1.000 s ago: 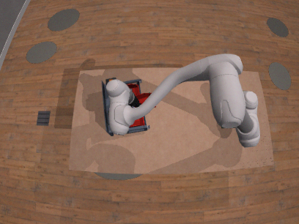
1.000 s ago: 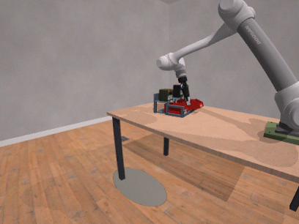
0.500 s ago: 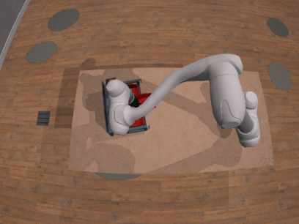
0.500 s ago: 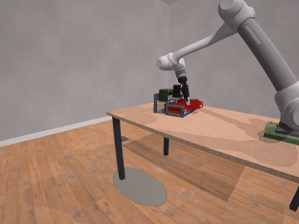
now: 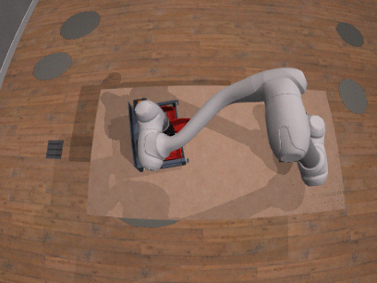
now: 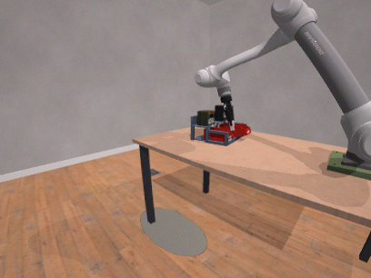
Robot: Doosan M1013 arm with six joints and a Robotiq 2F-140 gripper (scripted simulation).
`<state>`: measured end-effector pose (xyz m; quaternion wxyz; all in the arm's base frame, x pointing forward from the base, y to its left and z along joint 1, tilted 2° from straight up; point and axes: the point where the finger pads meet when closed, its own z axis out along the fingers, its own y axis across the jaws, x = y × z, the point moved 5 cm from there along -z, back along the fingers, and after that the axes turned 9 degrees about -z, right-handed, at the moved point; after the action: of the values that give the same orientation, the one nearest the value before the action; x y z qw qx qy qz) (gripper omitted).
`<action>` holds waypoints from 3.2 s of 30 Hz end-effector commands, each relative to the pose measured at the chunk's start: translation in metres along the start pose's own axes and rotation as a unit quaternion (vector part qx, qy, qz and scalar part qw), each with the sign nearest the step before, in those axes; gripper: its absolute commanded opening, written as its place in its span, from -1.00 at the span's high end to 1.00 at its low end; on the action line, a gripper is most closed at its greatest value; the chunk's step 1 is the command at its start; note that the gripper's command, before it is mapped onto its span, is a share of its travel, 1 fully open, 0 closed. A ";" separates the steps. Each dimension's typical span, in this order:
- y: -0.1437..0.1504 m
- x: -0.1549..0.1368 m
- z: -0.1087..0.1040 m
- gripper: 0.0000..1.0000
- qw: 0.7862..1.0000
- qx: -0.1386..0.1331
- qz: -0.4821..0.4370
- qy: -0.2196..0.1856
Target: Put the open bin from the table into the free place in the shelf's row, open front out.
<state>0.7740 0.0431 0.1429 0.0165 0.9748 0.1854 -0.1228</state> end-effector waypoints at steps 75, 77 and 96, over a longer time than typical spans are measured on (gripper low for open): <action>-0.002 0.007 0.004 1.00 1.000 0.000 0.000 0.020; -0.002 0.007 0.004 1.00 1.000 0.000 0.000 0.021; 0.001 0.016 0.002 1.00 0.999 -0.001 0.000 0.033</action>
<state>0.7851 0.0469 0.1402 0.0143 0.9779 0.1859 -0.0951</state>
